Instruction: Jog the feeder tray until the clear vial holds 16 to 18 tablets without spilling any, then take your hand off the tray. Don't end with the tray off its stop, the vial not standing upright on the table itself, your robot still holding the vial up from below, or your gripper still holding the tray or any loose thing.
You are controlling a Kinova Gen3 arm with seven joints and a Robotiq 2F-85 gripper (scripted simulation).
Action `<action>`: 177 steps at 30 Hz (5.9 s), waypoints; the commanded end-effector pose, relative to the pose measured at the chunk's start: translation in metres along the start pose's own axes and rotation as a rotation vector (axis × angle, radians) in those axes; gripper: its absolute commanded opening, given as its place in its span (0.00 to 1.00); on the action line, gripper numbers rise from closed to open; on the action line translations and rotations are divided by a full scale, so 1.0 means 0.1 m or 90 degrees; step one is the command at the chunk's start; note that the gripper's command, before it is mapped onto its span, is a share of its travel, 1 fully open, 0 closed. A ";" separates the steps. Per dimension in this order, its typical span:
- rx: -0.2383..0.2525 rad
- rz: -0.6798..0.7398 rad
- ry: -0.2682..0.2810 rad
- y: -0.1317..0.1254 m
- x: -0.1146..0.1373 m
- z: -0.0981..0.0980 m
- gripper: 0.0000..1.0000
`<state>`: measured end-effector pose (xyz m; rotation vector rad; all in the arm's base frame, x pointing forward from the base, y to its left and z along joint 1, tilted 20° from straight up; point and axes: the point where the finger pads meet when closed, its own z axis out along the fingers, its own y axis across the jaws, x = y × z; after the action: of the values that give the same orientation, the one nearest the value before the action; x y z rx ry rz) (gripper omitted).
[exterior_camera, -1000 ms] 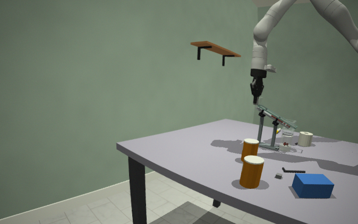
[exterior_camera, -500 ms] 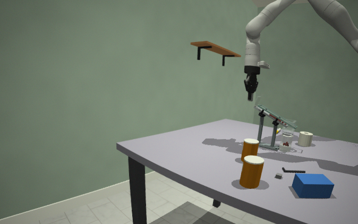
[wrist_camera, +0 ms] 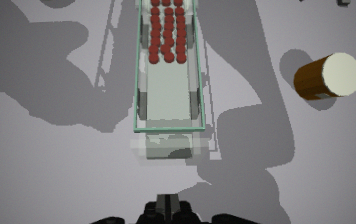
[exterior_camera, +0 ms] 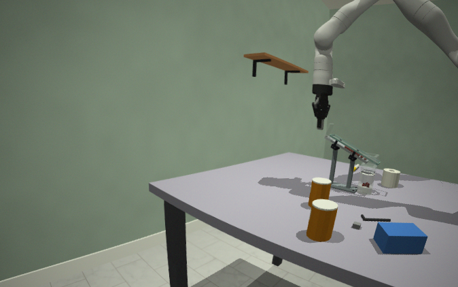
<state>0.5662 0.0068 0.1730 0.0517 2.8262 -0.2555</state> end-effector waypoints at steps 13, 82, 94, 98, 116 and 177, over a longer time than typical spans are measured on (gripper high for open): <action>-0.001 0.000 0.004 0.01 0.01 0.00 0.00; -0.001 -0.001 0.007 0.00 0.50 0.17 0.00; -0.001 -0.001 0.005 0.01 0.07 0.03 0.00; -0.001 -0.001 0.005 0.01 0.01 0.01 0.00; -0.001 0.000 0.005 0.01 0.02 0.00 0.00; -0.001 -0.002 0.009 0.00 0.50 0.19 0.00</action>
<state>0.5412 0.0065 0.1513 0.0461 2.7980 -0.2342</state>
